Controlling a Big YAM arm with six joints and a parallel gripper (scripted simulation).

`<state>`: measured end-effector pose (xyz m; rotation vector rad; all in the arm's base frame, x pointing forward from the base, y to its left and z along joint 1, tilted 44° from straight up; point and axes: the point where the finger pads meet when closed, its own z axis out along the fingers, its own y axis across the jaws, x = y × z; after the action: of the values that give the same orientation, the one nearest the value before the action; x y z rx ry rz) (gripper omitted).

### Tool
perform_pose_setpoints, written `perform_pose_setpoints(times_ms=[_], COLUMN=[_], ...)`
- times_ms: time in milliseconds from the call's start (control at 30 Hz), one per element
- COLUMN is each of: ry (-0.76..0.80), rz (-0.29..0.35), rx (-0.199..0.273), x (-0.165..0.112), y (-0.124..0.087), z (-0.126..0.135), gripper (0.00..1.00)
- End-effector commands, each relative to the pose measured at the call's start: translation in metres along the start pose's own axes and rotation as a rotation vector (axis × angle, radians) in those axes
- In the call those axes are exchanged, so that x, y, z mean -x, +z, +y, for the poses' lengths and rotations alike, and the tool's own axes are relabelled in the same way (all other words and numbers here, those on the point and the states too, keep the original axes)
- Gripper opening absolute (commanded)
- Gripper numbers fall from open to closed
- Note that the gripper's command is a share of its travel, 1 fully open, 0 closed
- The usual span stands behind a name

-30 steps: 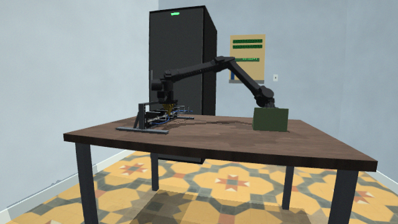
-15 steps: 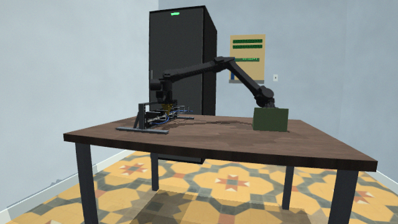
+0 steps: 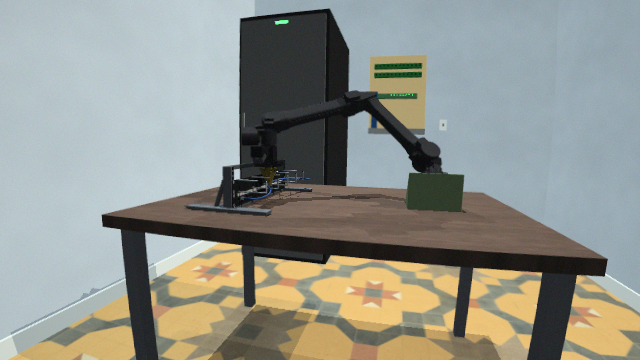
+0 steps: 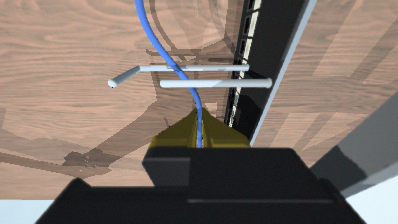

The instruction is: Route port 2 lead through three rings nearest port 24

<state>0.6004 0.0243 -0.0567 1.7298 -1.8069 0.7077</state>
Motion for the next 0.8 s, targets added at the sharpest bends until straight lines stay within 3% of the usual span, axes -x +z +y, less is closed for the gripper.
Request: perform_pose_setpoints(times_ms=[0, 33, 767], ry=[0.014, 0.014, 0.015], rz=[-0.012, -0.012, -0.012], rx=[-0.032, -0.032, -0.032], x=[-0.0008, -0.0008, -0.0010], y=[-0.0140, -0.0140, -0.0142], z=[-0.0184, -0.0184, -0.0185], gripper=[0.00, 0.31, 0.31])
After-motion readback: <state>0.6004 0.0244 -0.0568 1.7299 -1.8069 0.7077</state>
